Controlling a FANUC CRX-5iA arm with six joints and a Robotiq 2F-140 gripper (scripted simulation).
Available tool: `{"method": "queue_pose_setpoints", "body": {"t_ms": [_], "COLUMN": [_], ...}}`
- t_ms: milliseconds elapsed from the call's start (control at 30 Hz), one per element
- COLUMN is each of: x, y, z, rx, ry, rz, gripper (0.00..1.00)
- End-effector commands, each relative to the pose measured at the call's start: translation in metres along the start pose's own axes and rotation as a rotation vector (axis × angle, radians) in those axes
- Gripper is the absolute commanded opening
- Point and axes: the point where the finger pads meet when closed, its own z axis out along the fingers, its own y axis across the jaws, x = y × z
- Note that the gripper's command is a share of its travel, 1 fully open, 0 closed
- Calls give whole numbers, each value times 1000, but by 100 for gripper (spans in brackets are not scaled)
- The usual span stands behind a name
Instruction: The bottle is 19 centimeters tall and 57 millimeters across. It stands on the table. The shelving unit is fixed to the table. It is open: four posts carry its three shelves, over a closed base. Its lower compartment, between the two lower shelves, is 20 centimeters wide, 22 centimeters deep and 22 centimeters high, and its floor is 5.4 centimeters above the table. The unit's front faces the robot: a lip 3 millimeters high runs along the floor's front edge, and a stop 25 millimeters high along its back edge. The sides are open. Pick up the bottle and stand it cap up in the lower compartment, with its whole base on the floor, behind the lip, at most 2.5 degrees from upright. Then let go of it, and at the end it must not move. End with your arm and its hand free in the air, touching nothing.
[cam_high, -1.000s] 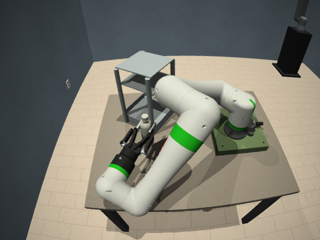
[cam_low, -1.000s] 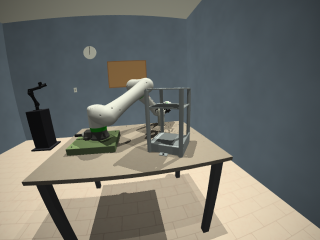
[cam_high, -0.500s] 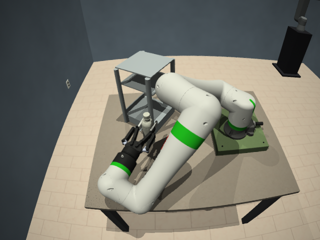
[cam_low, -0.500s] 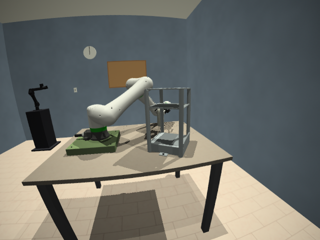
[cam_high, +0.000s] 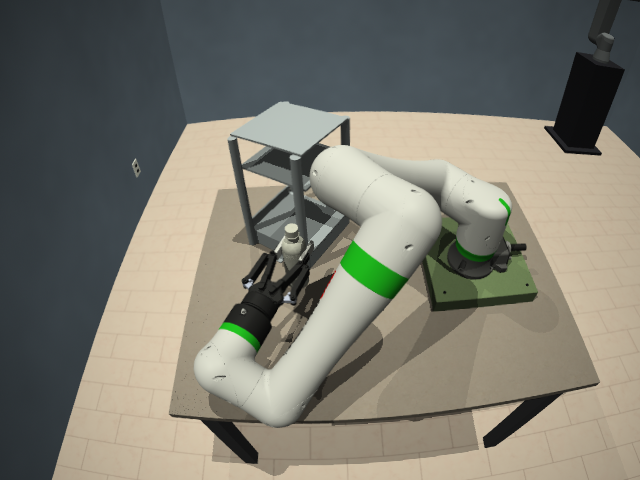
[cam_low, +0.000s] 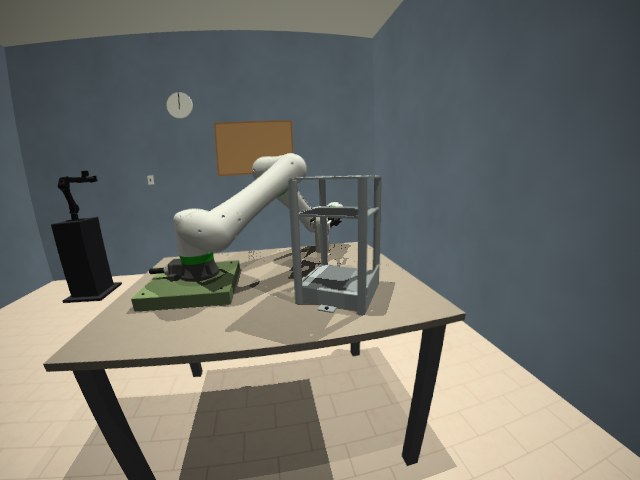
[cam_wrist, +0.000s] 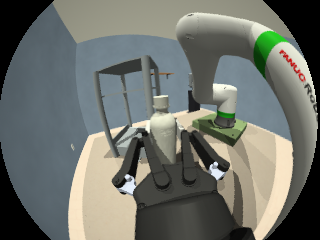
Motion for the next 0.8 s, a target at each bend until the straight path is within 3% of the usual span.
{"method": "queue_pose_setpoints", "body": {"t_ms": [0, 767], "x": [0, 0], "y": [-3, -50], "z": [0, 9], "rx": [0, 0], "ry": [0, 0], "rz": [0, 0], "gripper": [0, 0]}}
